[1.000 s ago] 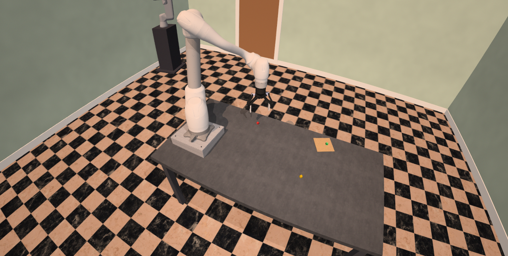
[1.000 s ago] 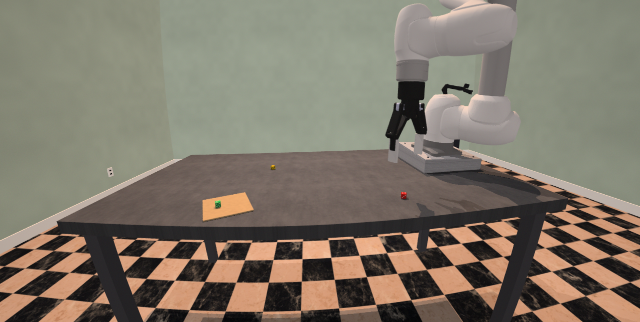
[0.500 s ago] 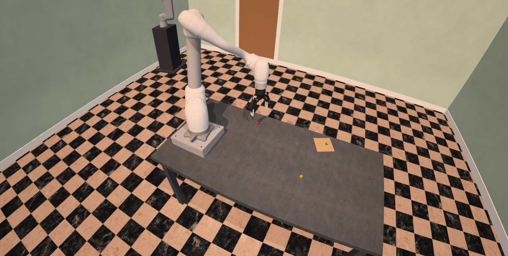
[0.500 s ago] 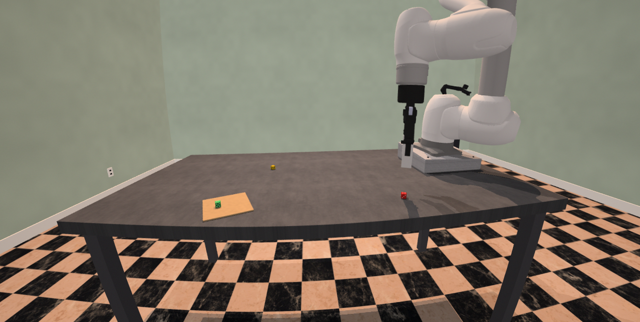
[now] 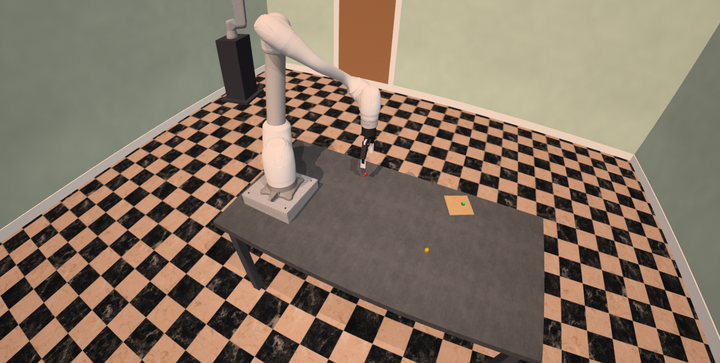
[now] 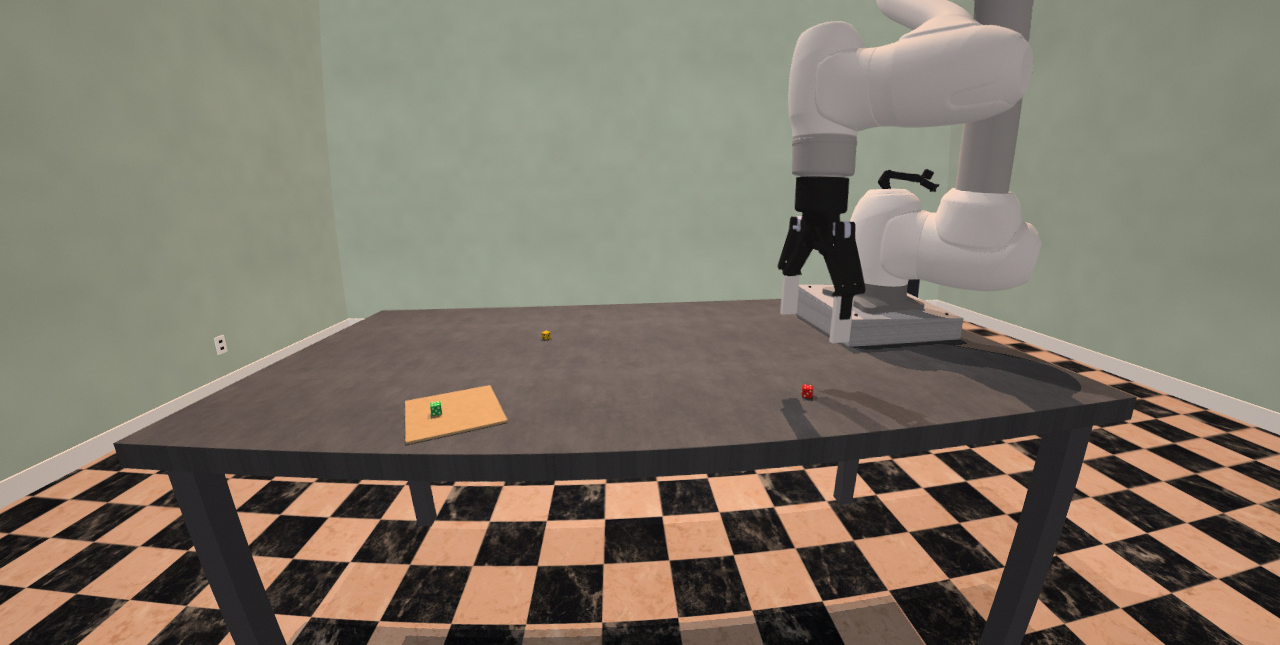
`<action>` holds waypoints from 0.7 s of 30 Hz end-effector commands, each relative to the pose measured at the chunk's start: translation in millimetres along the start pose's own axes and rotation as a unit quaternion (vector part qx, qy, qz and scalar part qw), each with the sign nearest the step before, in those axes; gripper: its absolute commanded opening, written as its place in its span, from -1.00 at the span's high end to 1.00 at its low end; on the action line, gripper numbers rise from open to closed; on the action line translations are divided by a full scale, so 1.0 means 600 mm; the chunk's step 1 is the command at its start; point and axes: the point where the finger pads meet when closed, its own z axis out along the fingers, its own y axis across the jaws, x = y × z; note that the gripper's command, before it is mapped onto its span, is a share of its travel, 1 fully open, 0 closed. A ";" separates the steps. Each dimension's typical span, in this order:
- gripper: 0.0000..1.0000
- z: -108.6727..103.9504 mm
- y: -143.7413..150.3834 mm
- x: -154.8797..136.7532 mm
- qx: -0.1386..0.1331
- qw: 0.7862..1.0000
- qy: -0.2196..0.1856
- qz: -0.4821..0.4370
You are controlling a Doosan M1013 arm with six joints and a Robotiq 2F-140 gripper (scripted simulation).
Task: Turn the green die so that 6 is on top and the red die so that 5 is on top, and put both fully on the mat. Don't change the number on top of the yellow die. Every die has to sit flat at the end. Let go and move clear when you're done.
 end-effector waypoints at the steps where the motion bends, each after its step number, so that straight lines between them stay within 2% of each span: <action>1: -1.00 0.009 0.000 -0.003 0.008 0.996 -0.006 -0.086; 3: -1.00 0.009 0.000 -0.003 0.008 0.996 -0.006 -0.086; 8: -1.00 0.015 0.001 -0.004 0.009 0.980 -0.005 -0.196; 16: -1.00 0.023 0.002 -0.006 0.010 0.944 -0.005 -0.331; 18: -1.00 0.026 0.002 -0.006 0.011 0.925 -0.004 -0.379; 21: -1.00 0.026 0.002 -0.007 0.011 0.925 -0.004 -0.380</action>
